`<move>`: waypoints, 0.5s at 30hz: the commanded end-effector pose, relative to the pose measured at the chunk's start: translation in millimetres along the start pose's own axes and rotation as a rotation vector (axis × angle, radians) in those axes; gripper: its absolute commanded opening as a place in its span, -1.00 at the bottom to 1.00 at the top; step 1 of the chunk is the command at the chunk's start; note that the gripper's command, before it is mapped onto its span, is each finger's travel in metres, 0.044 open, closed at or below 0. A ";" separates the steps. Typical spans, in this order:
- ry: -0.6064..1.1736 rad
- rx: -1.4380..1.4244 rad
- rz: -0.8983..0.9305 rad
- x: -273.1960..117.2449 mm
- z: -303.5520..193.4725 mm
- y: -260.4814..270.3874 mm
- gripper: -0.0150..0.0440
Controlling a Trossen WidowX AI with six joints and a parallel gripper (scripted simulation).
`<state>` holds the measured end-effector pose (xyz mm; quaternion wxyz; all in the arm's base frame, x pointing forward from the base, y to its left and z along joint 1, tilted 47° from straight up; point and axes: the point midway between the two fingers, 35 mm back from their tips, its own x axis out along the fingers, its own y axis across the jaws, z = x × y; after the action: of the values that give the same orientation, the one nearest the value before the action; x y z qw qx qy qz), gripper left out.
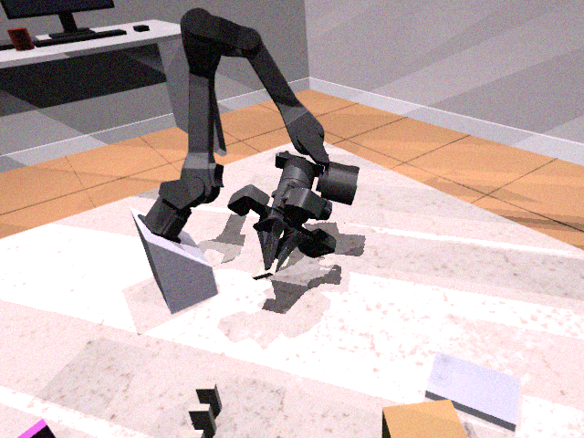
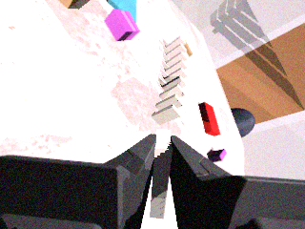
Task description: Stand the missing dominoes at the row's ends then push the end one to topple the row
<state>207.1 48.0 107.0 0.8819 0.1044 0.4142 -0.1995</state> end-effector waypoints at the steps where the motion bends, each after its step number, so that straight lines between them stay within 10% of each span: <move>1: -0.078 0.040 0.011 -1.7 1.1 1.3 -0.40; 15: -0.342 0.217 0.123 -18.3 7.7 12.4 -0.40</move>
<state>209.3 60.1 124.5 0.9288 0.1712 0.2561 -0.2061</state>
